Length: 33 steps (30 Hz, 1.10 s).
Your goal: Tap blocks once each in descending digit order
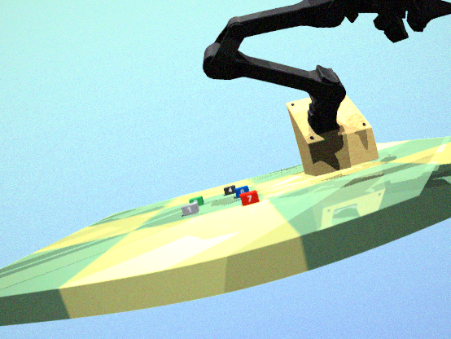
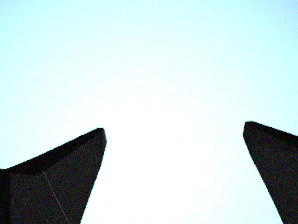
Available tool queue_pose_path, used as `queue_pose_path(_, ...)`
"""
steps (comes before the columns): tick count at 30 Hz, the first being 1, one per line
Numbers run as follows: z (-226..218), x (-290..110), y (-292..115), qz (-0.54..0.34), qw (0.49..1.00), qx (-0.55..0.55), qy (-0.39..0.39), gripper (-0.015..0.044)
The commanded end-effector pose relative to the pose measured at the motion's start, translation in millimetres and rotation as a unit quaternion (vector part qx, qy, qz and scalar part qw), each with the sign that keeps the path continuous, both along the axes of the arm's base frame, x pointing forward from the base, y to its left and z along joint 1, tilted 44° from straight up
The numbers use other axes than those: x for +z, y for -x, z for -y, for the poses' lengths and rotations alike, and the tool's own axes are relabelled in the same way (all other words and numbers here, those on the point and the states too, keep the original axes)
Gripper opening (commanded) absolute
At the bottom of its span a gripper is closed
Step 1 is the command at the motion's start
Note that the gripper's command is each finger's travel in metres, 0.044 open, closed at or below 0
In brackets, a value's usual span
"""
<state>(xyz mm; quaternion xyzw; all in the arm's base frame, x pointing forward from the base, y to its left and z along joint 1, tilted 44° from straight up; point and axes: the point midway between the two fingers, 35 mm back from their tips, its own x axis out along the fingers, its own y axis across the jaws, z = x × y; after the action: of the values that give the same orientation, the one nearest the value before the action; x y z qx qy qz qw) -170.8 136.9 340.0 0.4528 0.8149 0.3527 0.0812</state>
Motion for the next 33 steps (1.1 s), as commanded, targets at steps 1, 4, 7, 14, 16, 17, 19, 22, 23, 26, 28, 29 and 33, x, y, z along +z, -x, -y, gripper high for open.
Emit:
queue_pose_path(1, -0.6, -0.1, -0.1, 0.002, 1.0, -0.002, -0.001, 0.04)
queue_pose_path(4, -10.2, -1.9, -1.5, 0.036, 0.999, -0.026, -0.013, 0.04)
queue_pose_path(7, -31.4, -6.4, -6.7, 0.109, 0.99, -0.076, -0.034, 0.04)
queue_pose_path(14, -89.5, -23.1, -36.2, 0.302, 0.933, -0.187, -0.05, 0.04)
queue_pose_path(16, -105.6, -29.1, -49.3, 0.354, 0.91, -0.212, -0.044, 0.04)
queue_pose_path(17, -113.4, -32.2, -56.6, 0.38, 0.897, -0.222, -0.04, 0.04)
queue_pose_path(19, -128.2, -39.0, -72.7, 0.429, 0.87, -0.241, -0.028, 0.04)
queue_pose_path(22, -148.1, -49.9, -100.6, 0.498, 0.827, -0.262, -0.004, 0.04)
queue_pose_path(23, -153.9, -53.7, -110.8, 0.52, 0.812, -0.266, 0.005, 0.04)
queue_pose_path(26, -168.8, -65.9, -144.0, 0.579, 0.767, -0.275, 0.038, 0.04)
queue_pose_path(28, -176.2, -74.4, -168.0, 0.614, 0.737, -0.276, 0.063, 0.04)
queue_pose_path(29, -179.0, -78.8, -180.4, 0.63, 0.722, -0.275, 0.076, 0.04)
queue_pose_path(33, -184.2, -97.0, -232.7, 0.685, 0.666, -0.263, 0.132, 0.04)
